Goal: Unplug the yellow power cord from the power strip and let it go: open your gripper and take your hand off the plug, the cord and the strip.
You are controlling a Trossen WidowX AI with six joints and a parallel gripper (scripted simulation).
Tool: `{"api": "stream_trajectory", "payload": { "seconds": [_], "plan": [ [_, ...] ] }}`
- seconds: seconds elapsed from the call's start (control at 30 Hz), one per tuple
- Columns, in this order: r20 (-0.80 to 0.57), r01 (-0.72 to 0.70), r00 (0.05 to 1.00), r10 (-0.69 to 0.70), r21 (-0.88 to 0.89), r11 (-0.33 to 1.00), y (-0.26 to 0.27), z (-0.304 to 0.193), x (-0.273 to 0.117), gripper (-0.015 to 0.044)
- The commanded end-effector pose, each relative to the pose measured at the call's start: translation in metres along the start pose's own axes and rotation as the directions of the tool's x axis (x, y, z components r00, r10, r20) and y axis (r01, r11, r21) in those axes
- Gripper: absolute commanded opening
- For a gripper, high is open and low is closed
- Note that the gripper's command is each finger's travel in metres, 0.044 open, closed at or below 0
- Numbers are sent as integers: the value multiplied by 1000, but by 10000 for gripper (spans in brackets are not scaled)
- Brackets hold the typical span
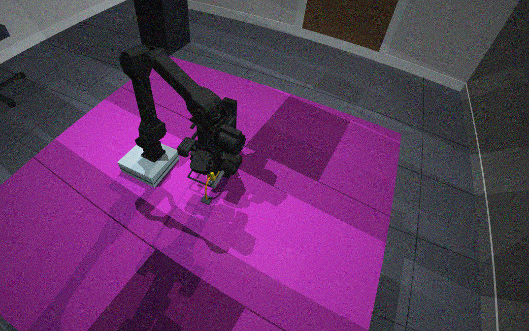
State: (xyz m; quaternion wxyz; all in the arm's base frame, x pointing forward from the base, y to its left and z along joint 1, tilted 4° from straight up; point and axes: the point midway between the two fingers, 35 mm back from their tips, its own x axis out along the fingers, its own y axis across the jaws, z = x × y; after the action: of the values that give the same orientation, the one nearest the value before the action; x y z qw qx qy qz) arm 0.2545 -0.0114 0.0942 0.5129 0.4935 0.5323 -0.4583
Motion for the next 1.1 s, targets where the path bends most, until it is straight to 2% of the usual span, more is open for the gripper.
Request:
{"api": "stream_trajectory", "payload": {
  "seconds": [0.0,0.63,0.77,1.07],
  "plan": [
    [-5,-1,1000,1,6,1000,-1,-8,-1,160],
    [-6,-1,1000,1,6,1000,-1,-10,12,160],
    [-1,-5,1000,5,-1,1000,-1,-9,9,55],
    [-1,-5,1000,5,-1,1000,-1,-9,9,0]
  ]
}}
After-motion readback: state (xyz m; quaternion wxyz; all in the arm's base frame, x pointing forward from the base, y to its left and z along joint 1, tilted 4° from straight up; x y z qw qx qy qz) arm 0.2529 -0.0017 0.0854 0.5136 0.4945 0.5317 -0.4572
